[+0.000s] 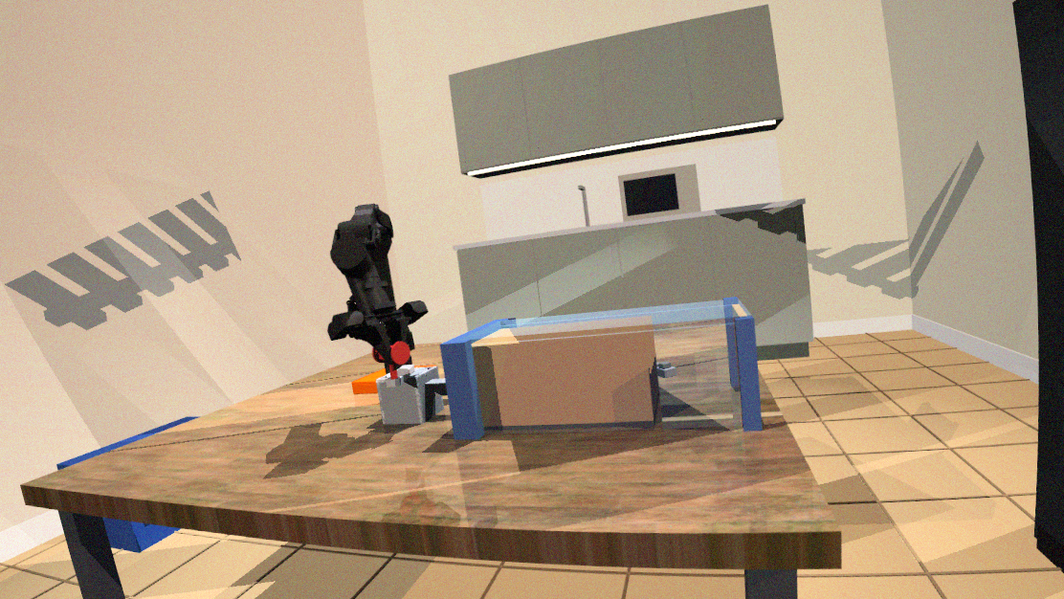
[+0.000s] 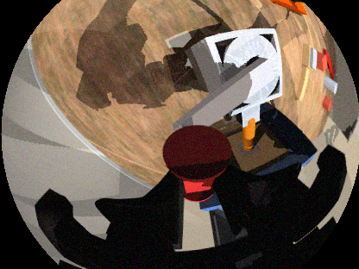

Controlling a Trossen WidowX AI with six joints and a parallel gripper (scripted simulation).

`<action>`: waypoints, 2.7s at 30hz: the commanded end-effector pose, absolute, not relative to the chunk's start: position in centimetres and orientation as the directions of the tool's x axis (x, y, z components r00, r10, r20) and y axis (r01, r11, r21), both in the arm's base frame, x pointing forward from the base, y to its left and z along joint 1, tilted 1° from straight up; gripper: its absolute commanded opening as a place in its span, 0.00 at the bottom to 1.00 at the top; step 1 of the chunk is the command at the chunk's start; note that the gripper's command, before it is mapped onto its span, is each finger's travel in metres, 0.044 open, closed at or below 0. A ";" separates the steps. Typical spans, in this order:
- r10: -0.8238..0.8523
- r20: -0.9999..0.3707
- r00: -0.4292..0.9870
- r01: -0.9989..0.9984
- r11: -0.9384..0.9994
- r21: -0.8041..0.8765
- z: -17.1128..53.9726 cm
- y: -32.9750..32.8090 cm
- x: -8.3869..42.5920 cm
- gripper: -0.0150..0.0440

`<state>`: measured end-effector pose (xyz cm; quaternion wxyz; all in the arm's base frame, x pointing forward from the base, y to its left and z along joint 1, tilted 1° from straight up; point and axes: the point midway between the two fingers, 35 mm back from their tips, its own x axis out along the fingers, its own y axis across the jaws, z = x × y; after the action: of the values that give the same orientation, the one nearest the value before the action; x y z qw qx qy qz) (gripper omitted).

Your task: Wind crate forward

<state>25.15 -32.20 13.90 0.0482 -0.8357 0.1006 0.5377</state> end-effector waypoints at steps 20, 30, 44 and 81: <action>-0.076 -0.897 0.436 -0.160 -0.987 0.006 14.0 -29.6 28.3 0.25; -0.075 -0.897 0.436 -0.160 -0.987 0.005 14.0 -29.0 28.8 0.25; -0.120 -0.902 0.416 -0.193 -0.980 0.042 14.1 -30.2 27.8 0.57; -0.094 -0.912 0.399 -0.193 -0.981 0.017 25.8 -26.7 24.6 1.00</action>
<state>25.52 -27.79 23.29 0.0530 -0.8303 0.0835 0.5484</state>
